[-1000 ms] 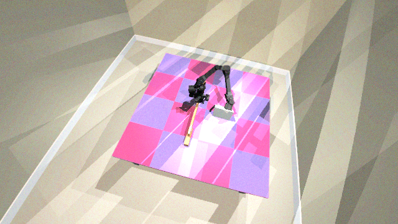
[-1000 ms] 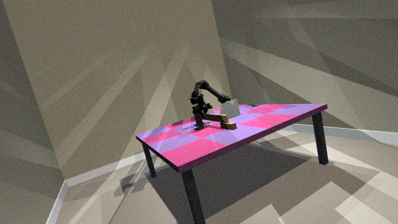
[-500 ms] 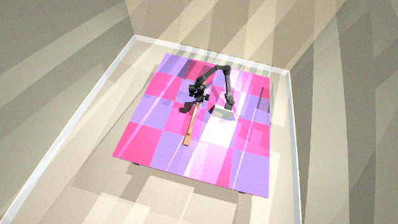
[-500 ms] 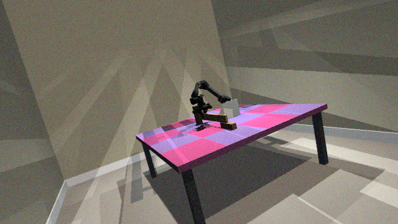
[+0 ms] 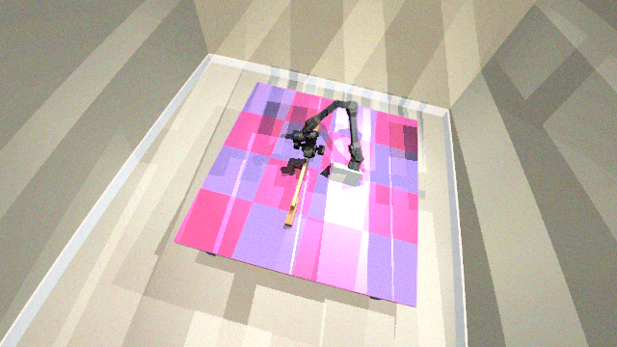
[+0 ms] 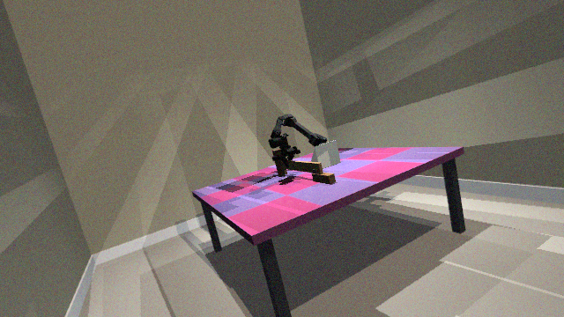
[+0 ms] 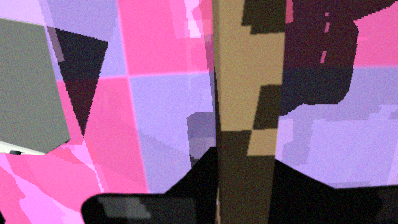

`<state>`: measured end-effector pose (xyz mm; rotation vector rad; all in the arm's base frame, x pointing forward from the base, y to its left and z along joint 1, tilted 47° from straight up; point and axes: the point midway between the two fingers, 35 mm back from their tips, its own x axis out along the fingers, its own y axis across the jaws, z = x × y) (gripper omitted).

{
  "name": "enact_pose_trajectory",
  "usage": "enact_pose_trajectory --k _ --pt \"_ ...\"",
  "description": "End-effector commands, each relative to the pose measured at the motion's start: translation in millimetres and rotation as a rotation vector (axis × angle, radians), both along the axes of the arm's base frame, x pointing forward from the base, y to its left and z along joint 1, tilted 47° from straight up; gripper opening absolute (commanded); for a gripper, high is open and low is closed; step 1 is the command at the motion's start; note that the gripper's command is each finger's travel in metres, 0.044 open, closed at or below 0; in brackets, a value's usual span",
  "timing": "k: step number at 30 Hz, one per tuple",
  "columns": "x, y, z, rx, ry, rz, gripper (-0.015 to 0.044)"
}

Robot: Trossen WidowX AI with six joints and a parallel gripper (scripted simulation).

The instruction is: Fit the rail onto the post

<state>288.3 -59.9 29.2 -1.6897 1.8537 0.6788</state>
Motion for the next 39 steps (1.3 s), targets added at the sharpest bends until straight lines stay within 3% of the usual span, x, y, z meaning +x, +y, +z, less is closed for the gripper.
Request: enact_pose_trajectory --k 1,39 --pt "0.8 -0.4 5.0 0.001 -0.008 0.006 0.0" --pt "-0.1 -8.4 13.6 0.0 -0.008 0.006 0.0"
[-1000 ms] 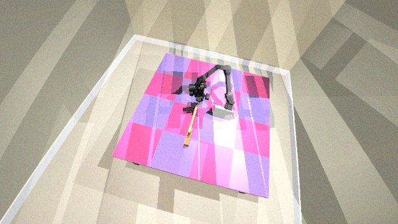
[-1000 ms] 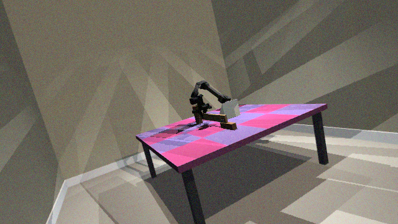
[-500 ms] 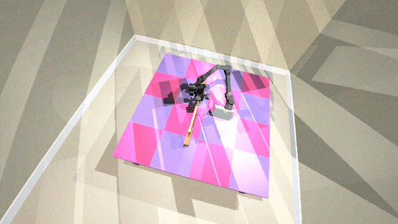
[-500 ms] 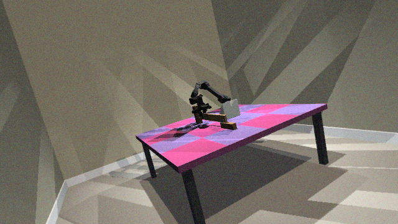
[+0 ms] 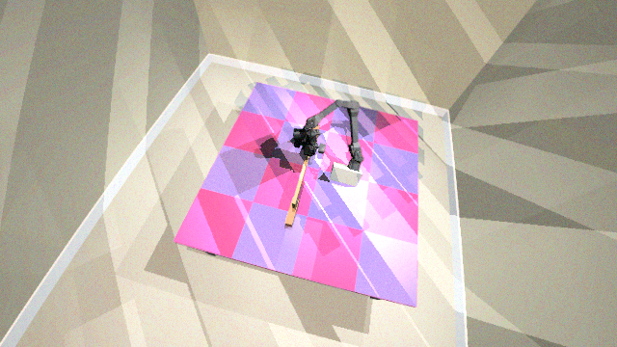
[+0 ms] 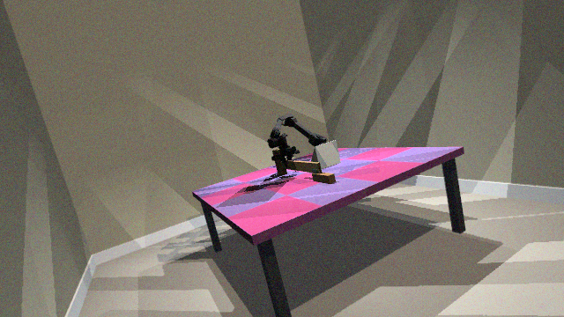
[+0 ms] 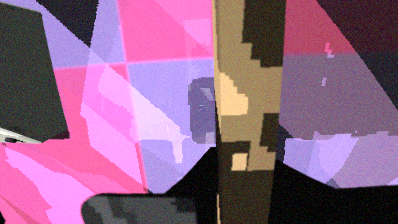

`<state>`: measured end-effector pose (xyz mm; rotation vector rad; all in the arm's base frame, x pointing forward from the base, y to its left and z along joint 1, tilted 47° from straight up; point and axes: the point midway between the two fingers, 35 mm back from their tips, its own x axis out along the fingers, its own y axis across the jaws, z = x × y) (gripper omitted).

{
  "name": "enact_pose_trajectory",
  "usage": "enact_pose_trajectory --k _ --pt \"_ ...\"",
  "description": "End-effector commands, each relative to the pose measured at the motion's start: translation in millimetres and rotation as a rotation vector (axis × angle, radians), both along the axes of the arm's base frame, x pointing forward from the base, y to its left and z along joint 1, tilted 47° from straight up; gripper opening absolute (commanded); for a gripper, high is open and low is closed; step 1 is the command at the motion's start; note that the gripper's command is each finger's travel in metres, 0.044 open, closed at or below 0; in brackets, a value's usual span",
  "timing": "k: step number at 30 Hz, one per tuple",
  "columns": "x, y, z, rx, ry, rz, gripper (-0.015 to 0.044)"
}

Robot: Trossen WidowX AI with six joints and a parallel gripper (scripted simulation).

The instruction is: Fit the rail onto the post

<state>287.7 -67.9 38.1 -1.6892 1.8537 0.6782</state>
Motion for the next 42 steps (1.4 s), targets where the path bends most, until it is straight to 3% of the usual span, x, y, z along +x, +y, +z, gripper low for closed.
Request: enact_pose_trajectory --k 1,42 --pt "0.5 -0.6 4.8 0.0 -0.007 0.006 0.0" --pt "-0.3 -9.1 14.6 0.0 -0.007 0.006 0.0"
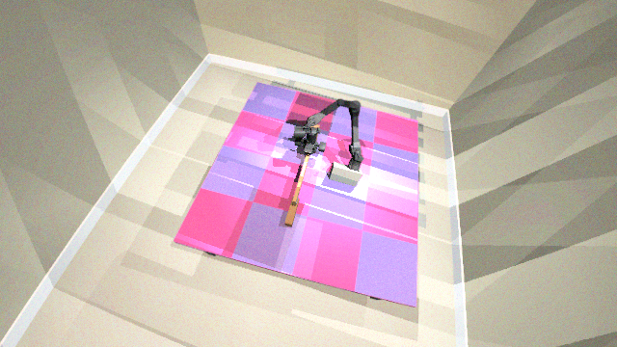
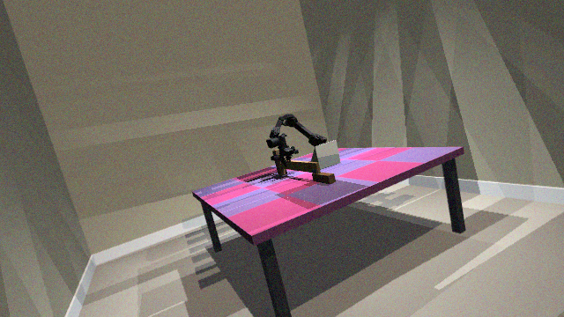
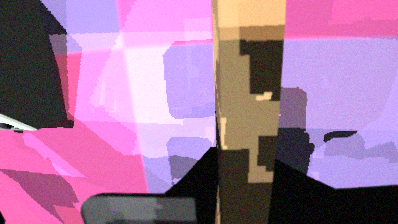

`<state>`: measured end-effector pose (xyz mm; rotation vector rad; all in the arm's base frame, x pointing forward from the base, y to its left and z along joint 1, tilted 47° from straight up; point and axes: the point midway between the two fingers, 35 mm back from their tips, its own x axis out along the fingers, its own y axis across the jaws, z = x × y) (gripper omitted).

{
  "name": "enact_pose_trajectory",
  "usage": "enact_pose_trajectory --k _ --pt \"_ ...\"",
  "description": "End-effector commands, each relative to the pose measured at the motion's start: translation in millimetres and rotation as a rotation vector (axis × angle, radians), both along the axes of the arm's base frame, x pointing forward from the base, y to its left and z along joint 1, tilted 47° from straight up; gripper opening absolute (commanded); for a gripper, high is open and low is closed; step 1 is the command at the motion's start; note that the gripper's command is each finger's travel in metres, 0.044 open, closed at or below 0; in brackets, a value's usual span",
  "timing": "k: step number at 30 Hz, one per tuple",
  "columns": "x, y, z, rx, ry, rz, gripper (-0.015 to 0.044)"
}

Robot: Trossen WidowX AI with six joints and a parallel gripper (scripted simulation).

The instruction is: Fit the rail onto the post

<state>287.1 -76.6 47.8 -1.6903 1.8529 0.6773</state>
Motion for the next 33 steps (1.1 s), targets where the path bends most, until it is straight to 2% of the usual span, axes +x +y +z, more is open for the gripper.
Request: enact_pose_trajectory --k 1,32,33 --pt "0.2 -0.5 5.2 0.0 -0.006 0.006 0.0" --pt "-0.4 -7.1 12.3 0.0 -0.006 0.006 0.0" --pt "-0.5 -6.9 7.4 0.0 0.0 0.0 0.0026"
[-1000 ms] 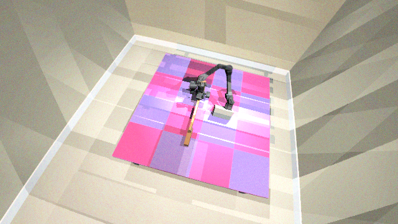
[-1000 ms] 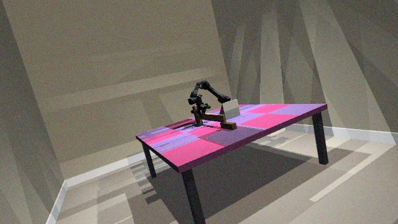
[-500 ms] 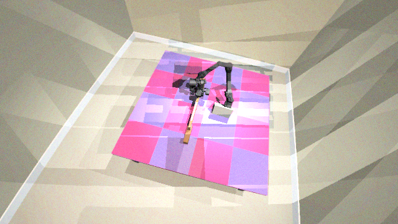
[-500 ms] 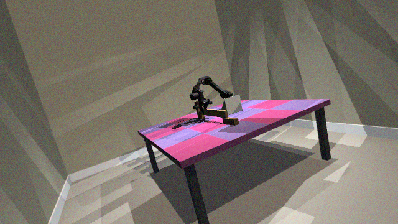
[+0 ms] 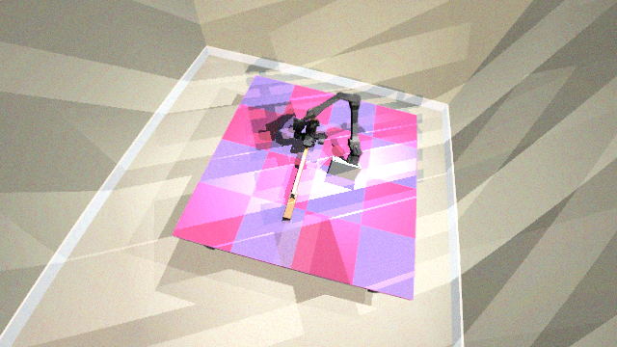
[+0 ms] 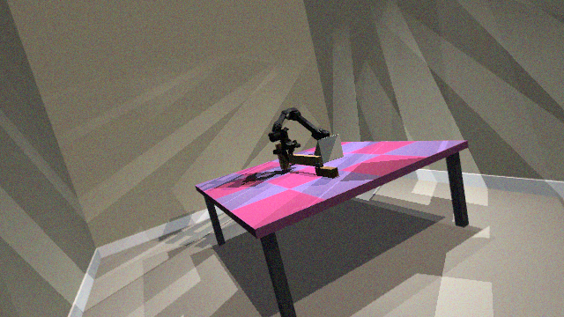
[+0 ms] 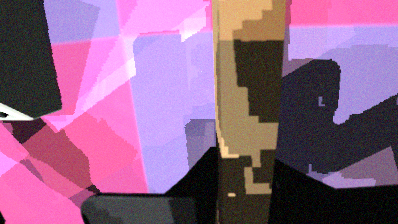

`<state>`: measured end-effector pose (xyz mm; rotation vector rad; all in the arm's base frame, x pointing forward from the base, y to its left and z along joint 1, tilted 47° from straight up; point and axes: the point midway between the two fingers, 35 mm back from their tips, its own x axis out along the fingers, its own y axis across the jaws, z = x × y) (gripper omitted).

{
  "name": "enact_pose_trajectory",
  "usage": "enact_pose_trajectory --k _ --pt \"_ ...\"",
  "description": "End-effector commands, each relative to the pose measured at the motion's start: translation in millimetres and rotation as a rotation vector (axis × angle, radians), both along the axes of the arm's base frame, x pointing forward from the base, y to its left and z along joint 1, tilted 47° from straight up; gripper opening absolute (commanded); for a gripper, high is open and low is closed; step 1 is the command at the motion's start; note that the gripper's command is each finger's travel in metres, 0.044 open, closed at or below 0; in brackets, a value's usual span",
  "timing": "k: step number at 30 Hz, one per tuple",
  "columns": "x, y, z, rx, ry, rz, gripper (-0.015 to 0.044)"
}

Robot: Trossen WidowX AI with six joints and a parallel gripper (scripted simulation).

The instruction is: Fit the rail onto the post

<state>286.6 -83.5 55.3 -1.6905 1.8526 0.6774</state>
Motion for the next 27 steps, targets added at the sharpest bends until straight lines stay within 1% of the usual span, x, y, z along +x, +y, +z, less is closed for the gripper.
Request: enact_pose_trajectory --k 1,16,21,25,27 --pt "0.0 0.0 0.0 0.0 0.0 0.0 0.0053" --pt "0.0 0.0 0.0 0.0 0.0 0.0 0.044" --pt "0.4 2.4 -0.2 0.0 -0.001 0.0 0.044" --pt "3.3 40.3 -1.6 0.002 -0.006 0.005 0.044" --pt "3.3 42.7 -1.6 0.002 -0.006 0.005 0.044"
